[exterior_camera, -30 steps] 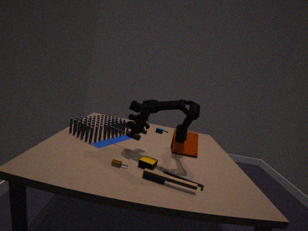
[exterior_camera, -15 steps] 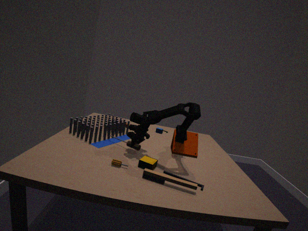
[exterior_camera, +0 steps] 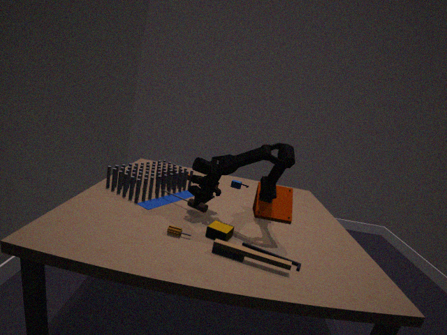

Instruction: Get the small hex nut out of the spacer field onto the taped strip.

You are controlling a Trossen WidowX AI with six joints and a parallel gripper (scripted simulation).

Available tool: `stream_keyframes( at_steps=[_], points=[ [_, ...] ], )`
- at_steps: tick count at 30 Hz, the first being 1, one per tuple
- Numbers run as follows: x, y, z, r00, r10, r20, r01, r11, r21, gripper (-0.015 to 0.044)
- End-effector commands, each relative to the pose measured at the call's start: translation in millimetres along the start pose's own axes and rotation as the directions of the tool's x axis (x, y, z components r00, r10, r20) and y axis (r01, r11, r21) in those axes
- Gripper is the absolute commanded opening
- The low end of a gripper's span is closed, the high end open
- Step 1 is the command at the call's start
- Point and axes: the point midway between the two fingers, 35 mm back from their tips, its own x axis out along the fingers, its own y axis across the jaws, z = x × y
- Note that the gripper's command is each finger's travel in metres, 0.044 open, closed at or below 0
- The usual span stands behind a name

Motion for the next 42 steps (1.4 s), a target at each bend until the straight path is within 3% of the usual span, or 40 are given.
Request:
stream_keyframes(
  at_steps=[1,42],
  points=[
    [0.4,1.4,3.2,1.000,0.002,0.005,-0.002,1.000,-0.007,0.0000],
    [7.8,3.3,26.9,1.000,0.002,0.005,-0.002,1.000,-0.012,0.0000]
  ],
)
